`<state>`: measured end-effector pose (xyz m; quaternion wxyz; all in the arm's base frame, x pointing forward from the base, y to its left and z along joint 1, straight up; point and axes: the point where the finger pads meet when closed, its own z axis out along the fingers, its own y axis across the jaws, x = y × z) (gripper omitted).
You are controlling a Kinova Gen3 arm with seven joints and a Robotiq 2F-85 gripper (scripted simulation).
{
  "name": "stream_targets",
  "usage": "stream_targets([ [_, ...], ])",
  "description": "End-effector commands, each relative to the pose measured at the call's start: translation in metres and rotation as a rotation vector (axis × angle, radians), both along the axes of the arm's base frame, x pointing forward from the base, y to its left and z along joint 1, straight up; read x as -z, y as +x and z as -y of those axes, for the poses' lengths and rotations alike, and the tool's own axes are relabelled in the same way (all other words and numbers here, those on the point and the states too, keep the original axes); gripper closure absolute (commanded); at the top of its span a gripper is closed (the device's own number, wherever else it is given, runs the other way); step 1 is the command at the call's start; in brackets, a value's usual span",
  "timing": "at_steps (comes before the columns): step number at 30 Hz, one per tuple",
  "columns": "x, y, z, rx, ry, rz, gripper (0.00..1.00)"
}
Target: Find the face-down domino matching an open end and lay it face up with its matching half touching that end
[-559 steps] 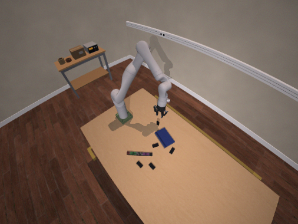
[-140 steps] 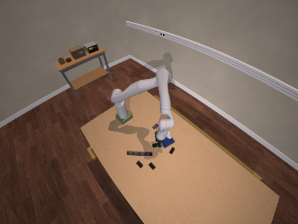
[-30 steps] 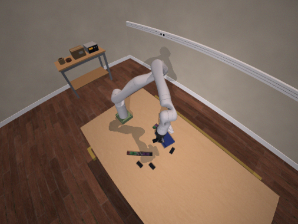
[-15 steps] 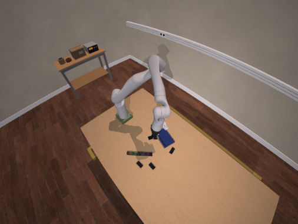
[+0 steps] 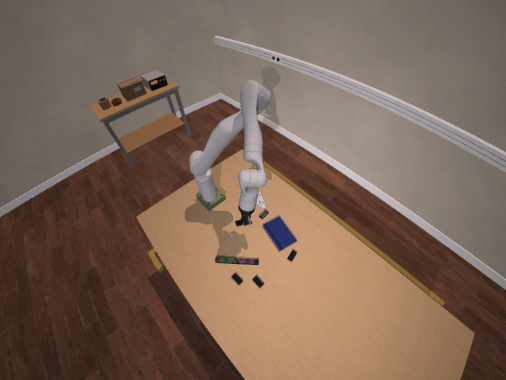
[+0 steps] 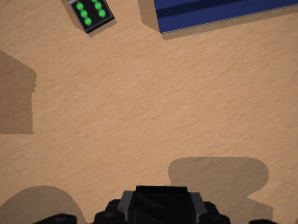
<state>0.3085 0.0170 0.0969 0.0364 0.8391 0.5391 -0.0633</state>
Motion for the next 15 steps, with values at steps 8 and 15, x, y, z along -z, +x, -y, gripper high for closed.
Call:
stream_targets([
  [8, -0.001, -0.0004, -0.001, -0.002, 0.025, 0.015, 0.69],
  [15, -0.001, -0.0011, -0.0002, 0.0, 0.074, 0.038, 0.69],
])
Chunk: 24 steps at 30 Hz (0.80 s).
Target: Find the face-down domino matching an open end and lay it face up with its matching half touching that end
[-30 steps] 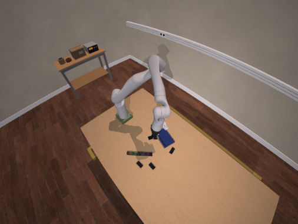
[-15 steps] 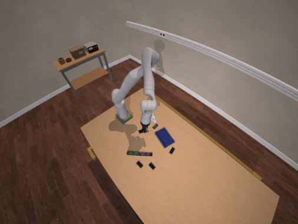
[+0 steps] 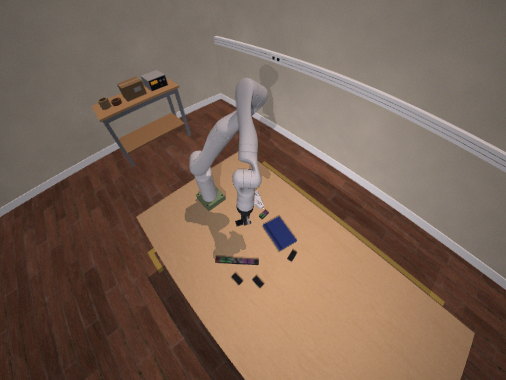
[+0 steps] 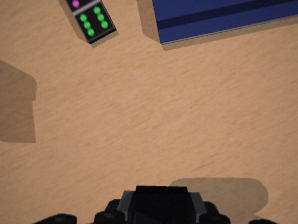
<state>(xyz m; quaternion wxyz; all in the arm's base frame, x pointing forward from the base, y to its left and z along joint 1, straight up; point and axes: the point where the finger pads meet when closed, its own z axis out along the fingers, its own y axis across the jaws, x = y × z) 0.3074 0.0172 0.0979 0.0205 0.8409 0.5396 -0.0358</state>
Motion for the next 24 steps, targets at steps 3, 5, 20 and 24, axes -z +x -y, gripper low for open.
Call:
stream_targets([
  [3, -0.0004, -0.0002, 0.0005, 0.001, 0.04, 0.022, 0.69],
  [5, -0.0009, -0.0005, 0.0011, 0.003, 0.066, 0.037, 0.69],
  [20, -0.0012, -0.0037, 0.0052, 0.016, 0.281, 0.142, 0.69],
  [24, -0.0015, -0.0048, 0.0068, 0.02, 0.356, 0.18, 0.69],
])
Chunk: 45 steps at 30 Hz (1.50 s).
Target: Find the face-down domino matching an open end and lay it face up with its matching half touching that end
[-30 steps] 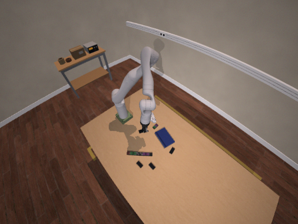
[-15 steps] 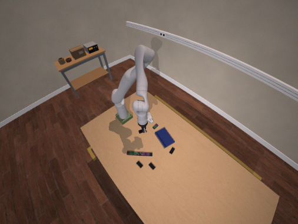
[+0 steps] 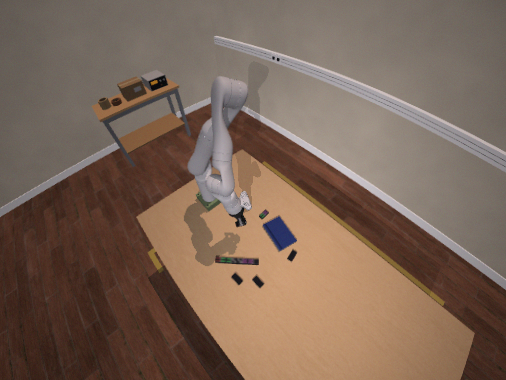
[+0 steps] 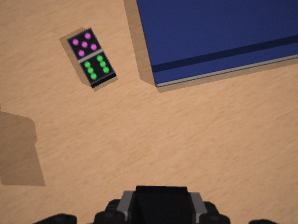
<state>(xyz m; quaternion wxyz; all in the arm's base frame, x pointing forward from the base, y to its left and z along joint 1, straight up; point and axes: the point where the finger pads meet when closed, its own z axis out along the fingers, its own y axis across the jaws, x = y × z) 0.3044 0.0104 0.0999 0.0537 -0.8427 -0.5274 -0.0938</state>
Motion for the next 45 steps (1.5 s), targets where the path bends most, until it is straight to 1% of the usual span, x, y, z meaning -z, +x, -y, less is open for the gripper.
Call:
stream_targets([
  [1, 0.001, -0.002, 0.0, -0.003, 0.11, 0.051, 0.69],
  [9, 0.0, -0.004, 0.004, 0.007, 0.274, 0.138, 0.69],
  [11, 0.0, -0.004, 0.004, 0.007, 0.274, 0.138, 0.69],
  [12, 0.0, -0.003, 0.005, 0.009, 0.295, 0.152, 0.69],
  [18, 0.0, -0.005, 0.008, 0.016, 0.434, 0.225, 0.69],
  [26, 0.0, -0.007, 0.013, 0.027, 0.638, 0.328, 0.69],
  [28, 0.0, -0.007, 0.013, 0.027, 0.638, 0.328, 0.69],
  [36, 0.0, -0.009, 0.017, 0.039, 0.845, 0.436, 0.69],
  [39, -0.001, -0.01, 0.019, 0.044, 0.911, 0.472, 0.69],
  [43, -0.001, -0.011, 0.02, 0.047, 0.978, 0.505, 0.69],
  [45, -0.001, -0.011, 0.02, 0.047, 0.978, 0.505, 0.69],
])
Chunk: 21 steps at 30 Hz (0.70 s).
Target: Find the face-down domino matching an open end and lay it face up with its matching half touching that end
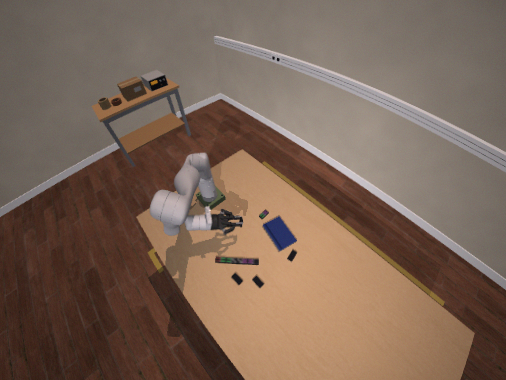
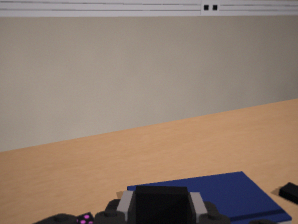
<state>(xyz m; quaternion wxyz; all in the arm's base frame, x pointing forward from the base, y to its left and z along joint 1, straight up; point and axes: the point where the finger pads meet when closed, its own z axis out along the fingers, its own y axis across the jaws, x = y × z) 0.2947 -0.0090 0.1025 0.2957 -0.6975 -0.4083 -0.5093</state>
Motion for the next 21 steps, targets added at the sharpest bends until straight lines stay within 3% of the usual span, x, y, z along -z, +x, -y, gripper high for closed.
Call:
stream_targets([
  [1, 0.0017, -0.001, 0.001, -0.001, 0.064, 0.033, 0.69],
  [8, 0.0013, -0.0016, 0.0024, 0.003, 0.114, 0.06, 0.69],
  [21, 0.0012, -0.0017, 0.0026, 0.004, 0.12, 0.063, 0.69],
])
